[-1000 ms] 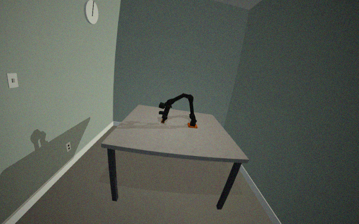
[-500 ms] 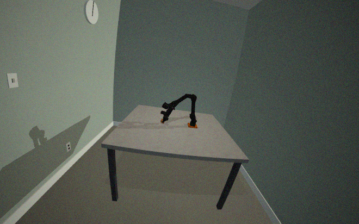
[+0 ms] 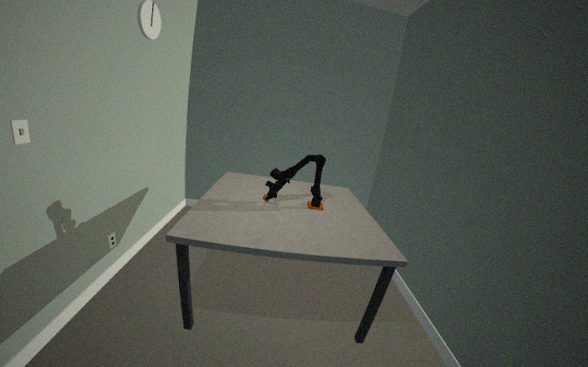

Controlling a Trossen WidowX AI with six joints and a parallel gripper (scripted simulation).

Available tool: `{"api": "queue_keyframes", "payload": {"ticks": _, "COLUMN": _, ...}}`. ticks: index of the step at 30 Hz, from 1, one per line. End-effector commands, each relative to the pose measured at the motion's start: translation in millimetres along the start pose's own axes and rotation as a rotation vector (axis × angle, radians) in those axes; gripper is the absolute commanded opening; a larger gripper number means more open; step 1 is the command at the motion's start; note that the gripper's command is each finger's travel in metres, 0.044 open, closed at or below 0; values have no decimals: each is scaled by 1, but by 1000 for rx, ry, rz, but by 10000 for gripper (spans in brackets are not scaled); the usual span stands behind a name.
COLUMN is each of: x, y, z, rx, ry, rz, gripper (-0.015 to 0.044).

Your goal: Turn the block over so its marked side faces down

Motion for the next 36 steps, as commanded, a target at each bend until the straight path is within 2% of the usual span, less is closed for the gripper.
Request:
{"api": "queue_keyframes", "payload": {"ticks": 1, "x": 2, "y": -7, "z": 1, "rx": 13, "ry": -1, "rz": -42, "gripper": 0}}
{"api": "queue_keyframes", "payload": {"ticks": 18, "x": 22, "y": -38, "z": 7, "rx": 62, "ry": 7, "rz": -294, "gripper": 0}}
{"api": "queue_keyframes", "payload": {"ticks": 36, "x": 51, "y": -32, "z": 9, "rx": 114, "ry": -2, "rz": -554, "gripper": 0}}
Point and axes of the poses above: the point midway between the two fingers, 35 mm back from their tips, its own y axis back along the fingers, its own z axis across the jaws, x = y × z, the point moved 6 cm from there along y, back along the fingers, and after that the axes turned 11 degrees about y, right-handed, at the moved point
